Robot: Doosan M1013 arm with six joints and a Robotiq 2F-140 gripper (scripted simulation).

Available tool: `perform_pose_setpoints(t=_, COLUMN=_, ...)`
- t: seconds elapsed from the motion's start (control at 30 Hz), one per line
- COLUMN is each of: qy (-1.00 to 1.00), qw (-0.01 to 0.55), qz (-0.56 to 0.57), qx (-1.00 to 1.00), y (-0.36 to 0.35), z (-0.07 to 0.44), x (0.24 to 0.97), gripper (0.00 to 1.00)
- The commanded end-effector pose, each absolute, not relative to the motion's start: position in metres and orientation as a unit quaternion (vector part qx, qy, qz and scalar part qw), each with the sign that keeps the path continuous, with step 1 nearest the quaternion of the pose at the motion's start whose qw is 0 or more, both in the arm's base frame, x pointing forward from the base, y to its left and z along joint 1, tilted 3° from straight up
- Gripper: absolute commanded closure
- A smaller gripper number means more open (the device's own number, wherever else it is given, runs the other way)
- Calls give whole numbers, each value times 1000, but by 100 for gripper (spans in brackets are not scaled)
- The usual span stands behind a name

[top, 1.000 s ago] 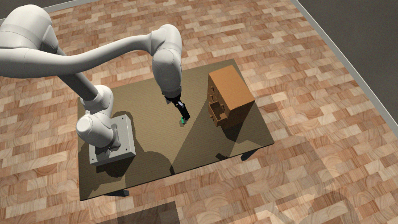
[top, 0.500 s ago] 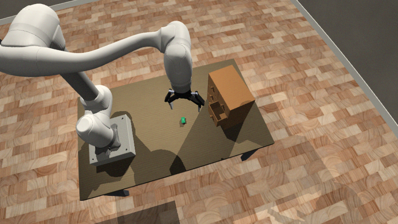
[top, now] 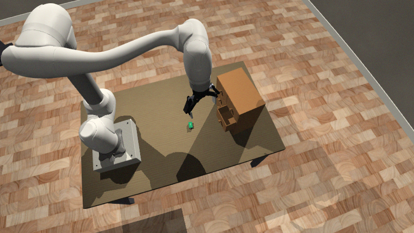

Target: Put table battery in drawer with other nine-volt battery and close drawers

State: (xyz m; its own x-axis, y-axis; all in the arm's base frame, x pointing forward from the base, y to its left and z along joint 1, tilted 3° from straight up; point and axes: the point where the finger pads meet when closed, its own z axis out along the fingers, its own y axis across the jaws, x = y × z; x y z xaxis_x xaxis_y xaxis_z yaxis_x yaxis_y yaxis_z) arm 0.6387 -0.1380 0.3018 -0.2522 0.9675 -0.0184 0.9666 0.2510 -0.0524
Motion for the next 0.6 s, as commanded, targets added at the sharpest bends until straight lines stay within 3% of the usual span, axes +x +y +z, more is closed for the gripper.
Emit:
perform_pose_setpoints(t=0.0, qy=-868, qw=14, qz=19, qx=-496, y=-137, z=300, x=652, gripper=0)
perform_pose_setpoints(t=0.57, qy=-994, qw=22, qz=7, qx=-108, y=-136, z=297, x=662, gripper=0)
